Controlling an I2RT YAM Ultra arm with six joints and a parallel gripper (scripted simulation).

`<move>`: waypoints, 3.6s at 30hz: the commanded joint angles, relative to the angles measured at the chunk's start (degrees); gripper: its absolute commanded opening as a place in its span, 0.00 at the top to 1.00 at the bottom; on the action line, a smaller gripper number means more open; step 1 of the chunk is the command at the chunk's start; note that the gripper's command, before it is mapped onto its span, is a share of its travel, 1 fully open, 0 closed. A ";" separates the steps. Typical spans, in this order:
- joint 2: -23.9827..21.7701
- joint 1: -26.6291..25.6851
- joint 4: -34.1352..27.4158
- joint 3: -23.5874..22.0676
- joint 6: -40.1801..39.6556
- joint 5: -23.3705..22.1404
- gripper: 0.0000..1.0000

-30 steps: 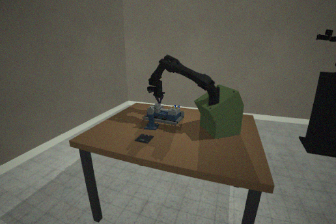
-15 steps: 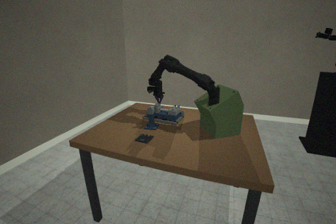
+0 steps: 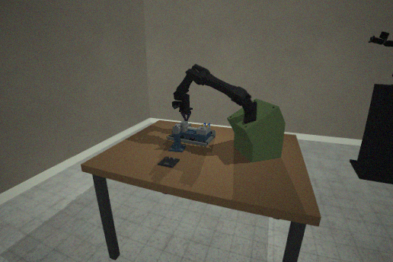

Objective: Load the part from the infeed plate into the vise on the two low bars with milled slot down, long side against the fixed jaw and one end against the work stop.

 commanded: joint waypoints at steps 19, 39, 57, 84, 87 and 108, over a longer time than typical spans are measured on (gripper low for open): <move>-2.43 -0.40 1.37 1.21 0.72 0.31 1.00; -2.71 0.14 1.50 -1.46 1.23 0.44 1.00; -3.33 0.78 1.88 -2.25 1.75 0.25 1.00; -4.25 1.49 2.46 -3.39 2.53 0.51 1.00; -4.34 1.47 2.51 -3.50 2.62 0.46 1.00; -4.91 2.17 2.84 -4.18 3.11 0.51 1.00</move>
